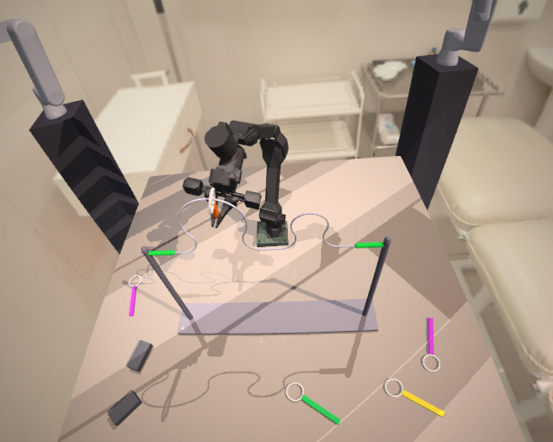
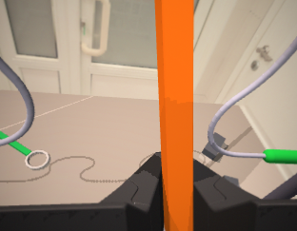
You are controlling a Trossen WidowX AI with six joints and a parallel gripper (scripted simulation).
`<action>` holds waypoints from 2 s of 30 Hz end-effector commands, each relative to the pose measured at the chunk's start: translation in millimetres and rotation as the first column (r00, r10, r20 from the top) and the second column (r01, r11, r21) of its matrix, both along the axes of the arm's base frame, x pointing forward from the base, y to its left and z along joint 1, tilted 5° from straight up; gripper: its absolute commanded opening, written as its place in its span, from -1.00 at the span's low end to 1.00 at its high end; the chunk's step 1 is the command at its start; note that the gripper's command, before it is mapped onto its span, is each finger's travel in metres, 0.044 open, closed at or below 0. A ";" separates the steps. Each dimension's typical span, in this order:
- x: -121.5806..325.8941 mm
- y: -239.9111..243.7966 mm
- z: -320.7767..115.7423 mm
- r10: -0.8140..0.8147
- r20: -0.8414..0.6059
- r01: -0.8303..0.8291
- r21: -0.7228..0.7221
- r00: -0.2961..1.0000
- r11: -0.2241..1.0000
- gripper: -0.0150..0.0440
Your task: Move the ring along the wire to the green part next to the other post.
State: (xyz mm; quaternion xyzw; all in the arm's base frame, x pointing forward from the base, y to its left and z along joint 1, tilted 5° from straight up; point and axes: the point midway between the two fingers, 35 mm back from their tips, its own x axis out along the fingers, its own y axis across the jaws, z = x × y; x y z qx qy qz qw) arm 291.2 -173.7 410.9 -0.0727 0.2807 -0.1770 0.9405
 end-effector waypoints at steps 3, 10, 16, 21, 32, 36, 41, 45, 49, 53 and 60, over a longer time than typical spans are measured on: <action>-1.7 -1.8 2.6 0.004 -0.010 -0.005 -0.083 1.000 0.997 -1.00; -2.3 -5.3 3.6 0.007 -0.029 -0.012 -0.175 1.000 0.984 -1.00; -2.9 -8.1 4.7 0.007 -0.045 -0.018 -0.253 0.999 0.967 -1.00; -3.3 -10.4 5.8 0.007 -0.059 -0.025 -0.317 0.998 0.948 -1.00; -4.1 -15.2 8.7 0.002 -0.088 -0.042 -0.451 0.996 0.891 -1.00; -4.4 -16.8 10.0 0.000 -0.099 -0.049 -0.498 0.995 0.866 -1.00; -4.7 -18.8 11.6 -0.004 -0.112 -0.059 -0.554 0.994 0.831 -1.00; -4.9 -20.2 13.1 -0.008 -0.122 -0.067 -0.596 0.992 0.800 -1.00; -5.1 -21.6 14.6 -0.012 -0.133 -0.076 -0.638 0.991 0.767 -1.00; -5.3 -23.0 16.2 -0.017 -0.142 -0.085 -0.677 0.990 0.731 -1.00; -5.6 -25.0 19.1 -0.027 -0.159 -0.101 -0.740 0.987 0.665 -1.00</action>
